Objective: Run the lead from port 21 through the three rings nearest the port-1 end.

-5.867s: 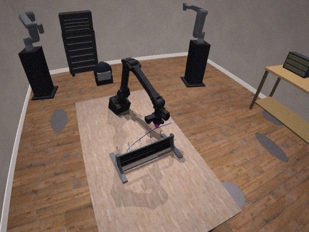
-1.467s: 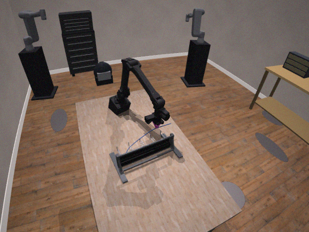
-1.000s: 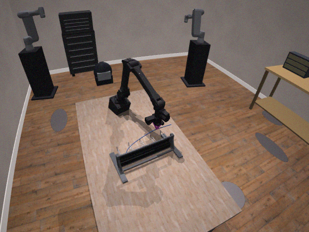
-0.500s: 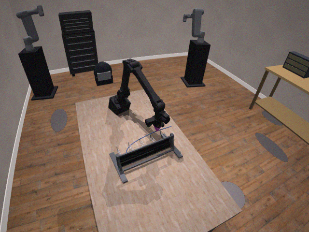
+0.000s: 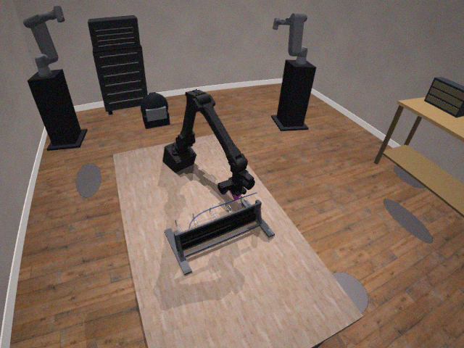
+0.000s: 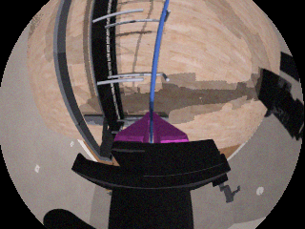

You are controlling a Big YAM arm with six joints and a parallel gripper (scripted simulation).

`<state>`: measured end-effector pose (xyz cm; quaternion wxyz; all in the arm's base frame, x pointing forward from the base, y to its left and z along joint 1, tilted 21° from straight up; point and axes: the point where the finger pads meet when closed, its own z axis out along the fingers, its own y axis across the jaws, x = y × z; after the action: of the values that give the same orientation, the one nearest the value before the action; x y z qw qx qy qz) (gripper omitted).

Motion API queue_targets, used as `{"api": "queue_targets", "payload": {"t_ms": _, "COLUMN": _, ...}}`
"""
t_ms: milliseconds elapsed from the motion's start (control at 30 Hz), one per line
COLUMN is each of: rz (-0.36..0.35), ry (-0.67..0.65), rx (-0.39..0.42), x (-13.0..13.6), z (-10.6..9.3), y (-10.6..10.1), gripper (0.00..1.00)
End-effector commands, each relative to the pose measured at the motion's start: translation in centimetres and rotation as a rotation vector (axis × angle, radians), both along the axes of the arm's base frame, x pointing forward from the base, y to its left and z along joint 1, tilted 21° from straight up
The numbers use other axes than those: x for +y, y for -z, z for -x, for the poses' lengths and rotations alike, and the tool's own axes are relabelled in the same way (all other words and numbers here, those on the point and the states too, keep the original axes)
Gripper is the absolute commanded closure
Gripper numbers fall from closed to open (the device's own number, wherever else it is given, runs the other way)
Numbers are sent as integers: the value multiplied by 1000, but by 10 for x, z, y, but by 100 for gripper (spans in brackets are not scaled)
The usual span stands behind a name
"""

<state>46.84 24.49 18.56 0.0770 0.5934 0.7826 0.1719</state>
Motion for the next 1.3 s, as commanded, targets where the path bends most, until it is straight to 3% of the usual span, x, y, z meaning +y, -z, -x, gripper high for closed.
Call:
{"api": "queue_targets", "payload": {"t_ms": 0, "rz": -2, "ry": 1, "rx": -2, "x": 5, "z": -2, "y": 10, "gripper": 100}}
{"api": "queue_targets", "payload": {"t_ms": 267, "rz": -2, "ry": 1, "rx": -2, "x": 8, "z": -6, "y": 23, "gripper": 100}}
{"api": "queue_targets", "payload": {"t_ms": 433, "rz": -10, "ry": 1, "rx": -18, "x": 8, "z": -7, "y": 18, "gripper": 100}}
{"api": "queue_targets", "payload": {"t_ms": 500, "rz": -2, "ry": 1, "rx": -2, "x": 8, "z": -8, "y": 29, "gripper": 100}}
{"api": "queue_targets", "payload": {"t_ms": 667, "rz": -2, "ry": 1, "rx": -2, "x": 9, "z": -10, "y": 34, "gripper": 100}}
{"api": "queue_targets", "payload": {"t_ms": 733, "rz": -10, "ry": 1, "rx": -17, "x": 9, "z": -10, "y": 26, "gripper": 100}}
{"api": "queue_targets", "payload": {"t_ms": 867, "rz": -2, "ry": 1, "rx": -3, "x": 10, "z": -11, "y": 36, "gripper": 100}}
{"api": "queue_targets", "payload": {"t_ms": 967, "rz": -3, "ry": 1, "rx": -4, "x": 10, "z": -11, "y": 36, "gripper": 100}}
{"api": "queue_targets", "payload": {"t_ms": 1000, "rz": -12, "ry": 1, "rx": -22, "x": 10, "z": -11, "y": 26, "gripper": 100}}
{"api": "queue_targets", "payload": {"t_ms": 1267, "rz": -7, "ry": 0, "rx": -12, "x": 10, "z": -11, "y": 33, "gripper": 100}}
